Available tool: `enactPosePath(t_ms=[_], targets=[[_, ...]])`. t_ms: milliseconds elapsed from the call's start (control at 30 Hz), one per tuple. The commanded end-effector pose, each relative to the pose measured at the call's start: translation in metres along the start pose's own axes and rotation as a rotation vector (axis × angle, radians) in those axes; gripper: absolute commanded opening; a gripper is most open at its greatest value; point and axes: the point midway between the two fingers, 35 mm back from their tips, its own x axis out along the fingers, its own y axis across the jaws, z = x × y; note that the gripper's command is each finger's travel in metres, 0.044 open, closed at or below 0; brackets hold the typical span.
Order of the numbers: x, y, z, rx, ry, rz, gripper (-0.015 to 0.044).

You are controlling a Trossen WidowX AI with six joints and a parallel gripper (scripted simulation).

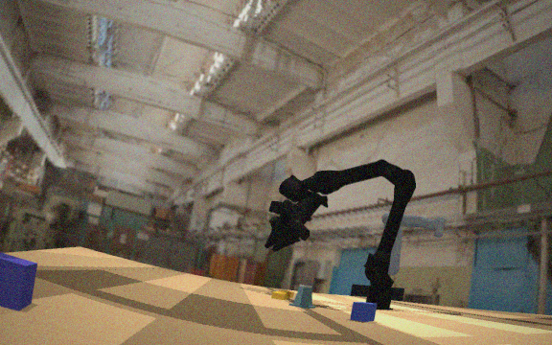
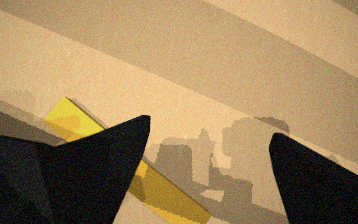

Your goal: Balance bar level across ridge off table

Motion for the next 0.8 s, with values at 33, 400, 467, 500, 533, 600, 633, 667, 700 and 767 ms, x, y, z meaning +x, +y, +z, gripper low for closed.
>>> enactPosePath(t_ms=[33,400,467,500,533,600,633,667,700,767], targets=[[0.008,0.005,-0.010,-0.135,0.082,0.037,0.0315],[0.017,0.015,-0.032,-0.460,0.236,0.147,0.0315],[0.018,0.017,-0.036,-0.520,0.261,0.173,0.0315],[0.019,0.018,-0.037,-0.550,0.273,0.186,0.0315],[0.019,0.019,-0.039,-0.580,0.285,0.200,0.0315],[0.020,0.020,-0.043,-0.641,0.308,0.230,0.0315],[0.020,0.021,-0.045,-0.672,0.319,0.245,0.0315],[0.020,0.022,-0.047,-0.702,0.330,0.261,0.0315],[0.021,0.023,-0.049,-0.732,0.341,0.277,0.0315],[0.021,0.025,-0.052,-0.794,0.361,0.310,0.0315]])
